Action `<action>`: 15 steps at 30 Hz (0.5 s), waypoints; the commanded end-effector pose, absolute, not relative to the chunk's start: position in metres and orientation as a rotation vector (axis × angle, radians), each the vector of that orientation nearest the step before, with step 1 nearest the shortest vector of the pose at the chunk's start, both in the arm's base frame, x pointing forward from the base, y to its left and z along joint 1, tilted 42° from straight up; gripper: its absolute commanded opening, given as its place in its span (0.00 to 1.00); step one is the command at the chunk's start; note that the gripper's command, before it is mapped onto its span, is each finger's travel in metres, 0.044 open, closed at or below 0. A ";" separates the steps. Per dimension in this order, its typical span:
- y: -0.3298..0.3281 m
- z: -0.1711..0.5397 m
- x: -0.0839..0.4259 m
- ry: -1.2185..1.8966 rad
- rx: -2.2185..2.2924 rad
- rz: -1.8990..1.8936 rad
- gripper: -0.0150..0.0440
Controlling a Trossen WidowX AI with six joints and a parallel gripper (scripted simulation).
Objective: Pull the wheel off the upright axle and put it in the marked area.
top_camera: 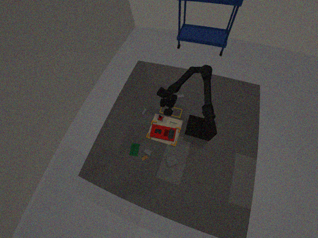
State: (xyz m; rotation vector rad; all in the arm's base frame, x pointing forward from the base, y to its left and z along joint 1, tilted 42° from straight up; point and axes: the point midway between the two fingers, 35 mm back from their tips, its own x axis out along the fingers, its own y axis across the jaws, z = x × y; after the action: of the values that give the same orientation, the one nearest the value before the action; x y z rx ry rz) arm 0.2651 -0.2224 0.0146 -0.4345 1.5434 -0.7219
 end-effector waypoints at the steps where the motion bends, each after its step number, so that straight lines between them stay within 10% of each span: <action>1: -0.202 0.040 0.271 1.527 -0.439 -0.725 0.76; 15: -0.126 0.051 0.204 1.531 -0.438 -0.720 1.00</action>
State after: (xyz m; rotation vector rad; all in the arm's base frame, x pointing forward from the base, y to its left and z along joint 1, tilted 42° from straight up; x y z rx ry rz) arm 0.2300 -0.1454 0.0479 -0.4325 1.5271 -0.7088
